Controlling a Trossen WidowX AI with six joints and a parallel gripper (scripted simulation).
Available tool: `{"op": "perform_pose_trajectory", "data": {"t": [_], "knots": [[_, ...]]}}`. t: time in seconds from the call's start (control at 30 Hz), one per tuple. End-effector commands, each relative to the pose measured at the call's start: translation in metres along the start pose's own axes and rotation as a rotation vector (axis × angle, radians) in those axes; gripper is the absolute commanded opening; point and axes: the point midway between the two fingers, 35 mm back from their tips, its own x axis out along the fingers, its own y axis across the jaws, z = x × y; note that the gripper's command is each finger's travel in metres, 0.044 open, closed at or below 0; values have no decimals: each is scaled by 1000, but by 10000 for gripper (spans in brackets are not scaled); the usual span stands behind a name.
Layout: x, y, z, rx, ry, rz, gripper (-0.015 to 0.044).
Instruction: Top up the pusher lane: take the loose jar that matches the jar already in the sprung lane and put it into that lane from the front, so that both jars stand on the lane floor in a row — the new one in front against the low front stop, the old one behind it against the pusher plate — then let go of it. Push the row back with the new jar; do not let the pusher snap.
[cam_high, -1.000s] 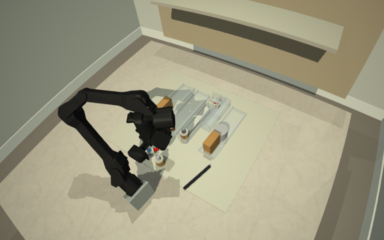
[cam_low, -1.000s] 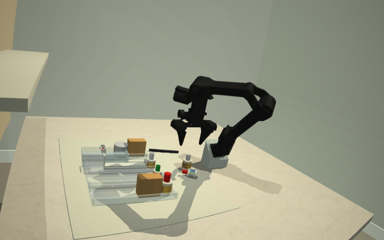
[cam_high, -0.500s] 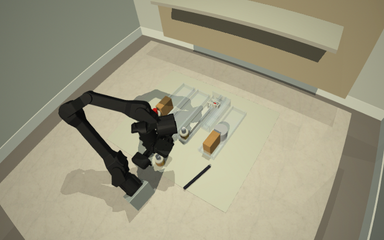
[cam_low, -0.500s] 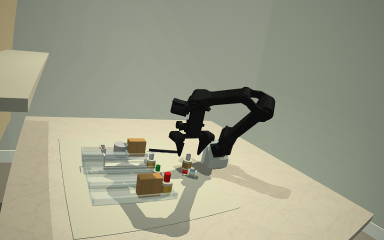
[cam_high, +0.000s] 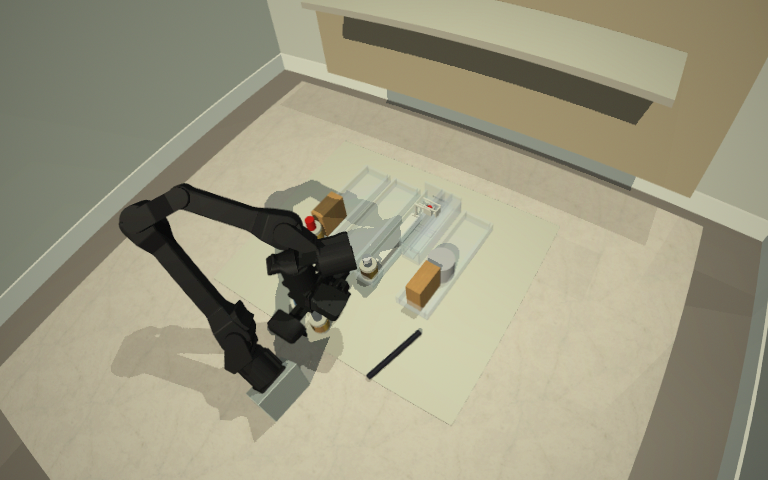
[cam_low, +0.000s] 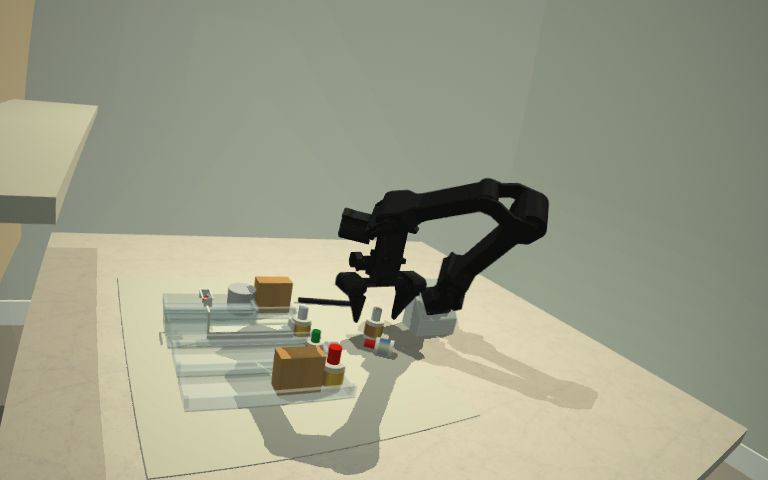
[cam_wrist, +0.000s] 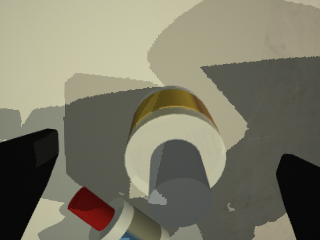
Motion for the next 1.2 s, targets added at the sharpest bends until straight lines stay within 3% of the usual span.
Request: {"op": "perform_pose_trajectory", "data": {"t": [0.0,0.2,0.53,0.77,0.93,1.17], "knots": [[7,-1,-1,5,7,2,440],[14,-1,-2,4,8,2,440],[14,-1,-2,4,8,2,177],[14,-1,-2,4,8,2,131],[1,2,-1,5,4,3,0],[-35,5,-1,7,-2,2,0]]}}
